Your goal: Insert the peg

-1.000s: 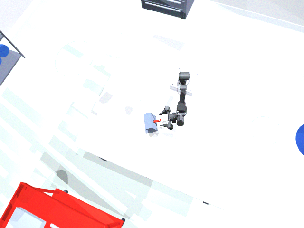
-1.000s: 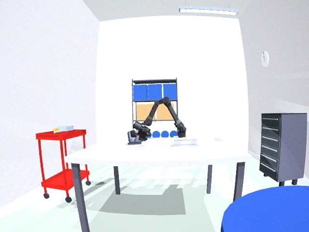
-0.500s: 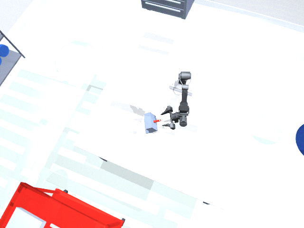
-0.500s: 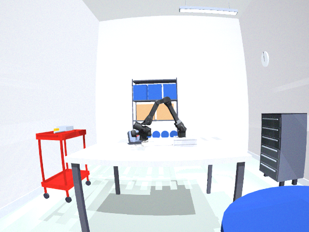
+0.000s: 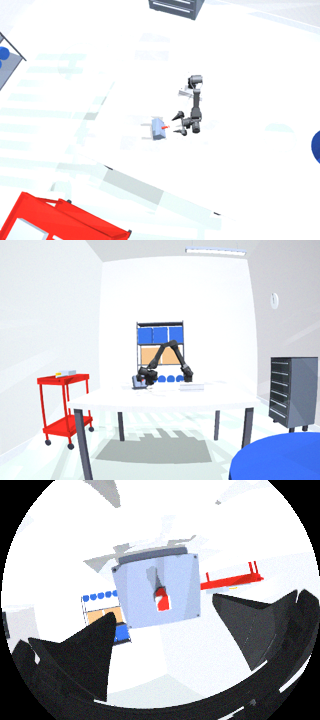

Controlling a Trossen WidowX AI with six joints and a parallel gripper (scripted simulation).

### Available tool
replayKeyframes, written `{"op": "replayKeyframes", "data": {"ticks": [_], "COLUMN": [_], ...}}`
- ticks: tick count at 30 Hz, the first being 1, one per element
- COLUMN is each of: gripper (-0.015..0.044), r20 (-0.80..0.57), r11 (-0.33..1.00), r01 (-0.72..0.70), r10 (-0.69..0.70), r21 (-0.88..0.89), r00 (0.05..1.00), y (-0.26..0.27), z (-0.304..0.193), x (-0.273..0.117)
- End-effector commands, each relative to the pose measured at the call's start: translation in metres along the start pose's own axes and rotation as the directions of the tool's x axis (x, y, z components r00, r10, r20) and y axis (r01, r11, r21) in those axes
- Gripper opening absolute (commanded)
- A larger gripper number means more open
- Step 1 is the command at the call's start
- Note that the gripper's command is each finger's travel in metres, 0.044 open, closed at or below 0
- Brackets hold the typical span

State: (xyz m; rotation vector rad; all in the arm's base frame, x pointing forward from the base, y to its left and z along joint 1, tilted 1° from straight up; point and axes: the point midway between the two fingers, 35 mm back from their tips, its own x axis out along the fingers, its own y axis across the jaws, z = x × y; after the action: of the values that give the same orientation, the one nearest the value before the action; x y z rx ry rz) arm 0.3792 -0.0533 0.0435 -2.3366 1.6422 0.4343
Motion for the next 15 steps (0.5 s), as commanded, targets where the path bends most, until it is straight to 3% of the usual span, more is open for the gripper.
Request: {"op": "replayKeyframes", "data": {"ticks": [1,15], "gripper": [0.044,0.044], "r20": [-0.006,-0.013], "r11": [1.0,1.0], "r01": [0.005,0.007], "r10": [-0.005,-0.007], "r21": [0.009,0.006], "r00": [1.0,1.0], "y": [-0.002,0.0], "z": [-0.001,0.002], "x": [-0.006,-0.023]}}
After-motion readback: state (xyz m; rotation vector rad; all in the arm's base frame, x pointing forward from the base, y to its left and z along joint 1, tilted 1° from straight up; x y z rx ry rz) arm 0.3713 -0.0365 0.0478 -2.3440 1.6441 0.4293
